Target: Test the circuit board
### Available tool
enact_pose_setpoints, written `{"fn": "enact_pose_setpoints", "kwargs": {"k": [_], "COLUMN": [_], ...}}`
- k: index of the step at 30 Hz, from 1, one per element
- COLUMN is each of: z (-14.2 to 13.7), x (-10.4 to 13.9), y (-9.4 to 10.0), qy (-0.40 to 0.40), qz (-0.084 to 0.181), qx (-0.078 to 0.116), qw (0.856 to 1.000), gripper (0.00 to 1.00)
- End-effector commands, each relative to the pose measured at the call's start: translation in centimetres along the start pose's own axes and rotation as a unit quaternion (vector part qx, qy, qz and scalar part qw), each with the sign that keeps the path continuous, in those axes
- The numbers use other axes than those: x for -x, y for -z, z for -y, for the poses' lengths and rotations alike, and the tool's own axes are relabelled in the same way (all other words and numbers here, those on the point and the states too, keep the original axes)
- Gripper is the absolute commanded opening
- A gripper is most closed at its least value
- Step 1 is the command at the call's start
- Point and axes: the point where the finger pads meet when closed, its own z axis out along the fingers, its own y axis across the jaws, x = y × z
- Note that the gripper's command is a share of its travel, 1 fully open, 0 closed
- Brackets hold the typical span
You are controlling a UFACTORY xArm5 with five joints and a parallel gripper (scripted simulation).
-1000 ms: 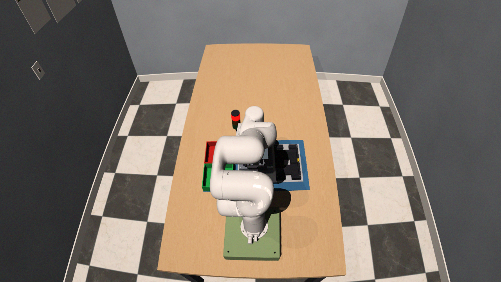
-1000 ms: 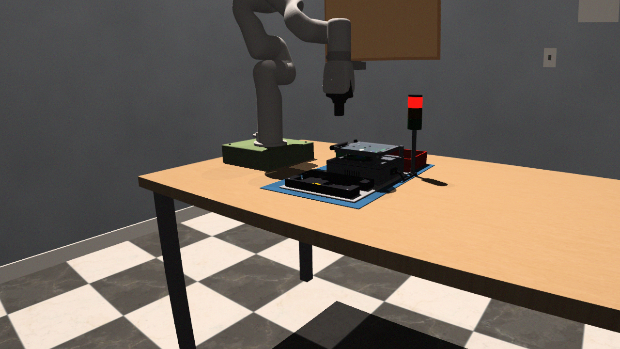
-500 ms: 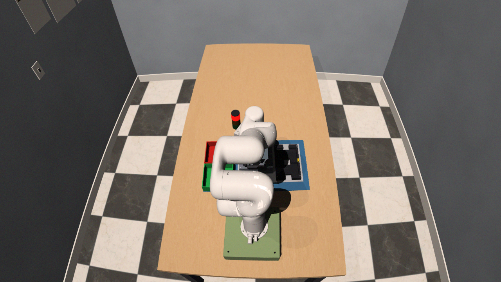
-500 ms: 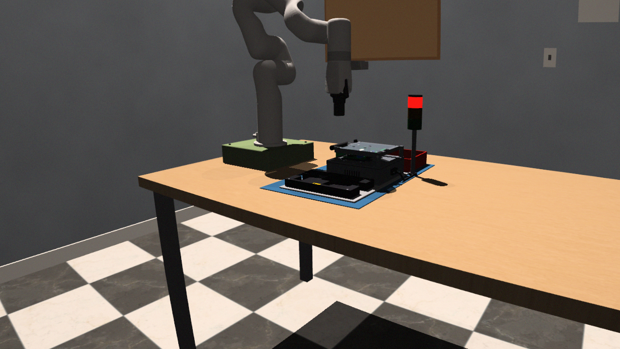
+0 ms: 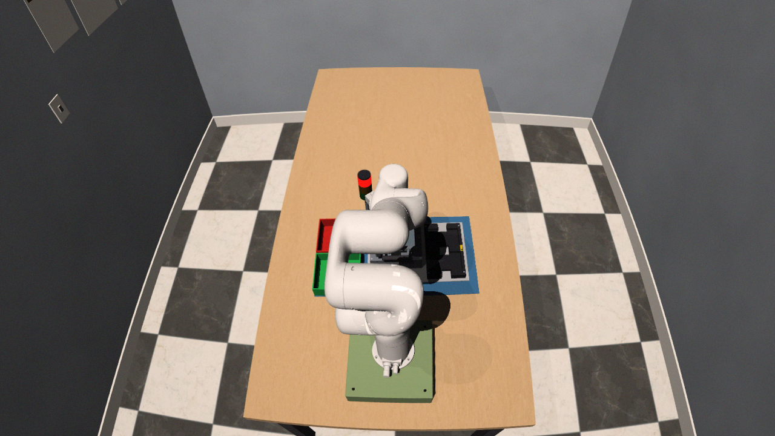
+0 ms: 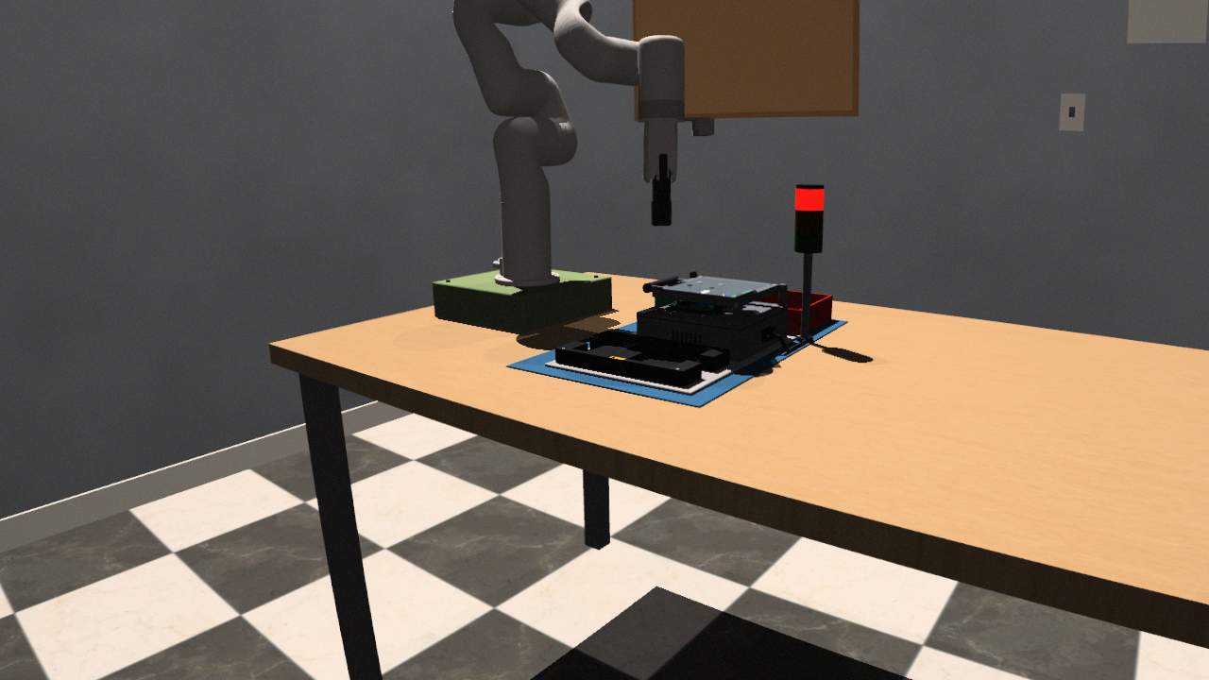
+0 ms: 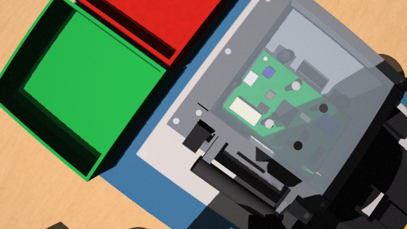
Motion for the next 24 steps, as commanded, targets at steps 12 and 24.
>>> {"fn": "enact_pose_setpoints", "kwargs": {"k": [12, 24], "z": [-0.07, -0.07], "x": [-0.09, -0.09], "y": [0.12, 0.12], "qy": [-0.226, -0.305], "qz": [-0.002, -0.002], "qx": [0.001, 0.001], "qw": [0.974, 0.952], "gripper": [0.0, 0.0]}}
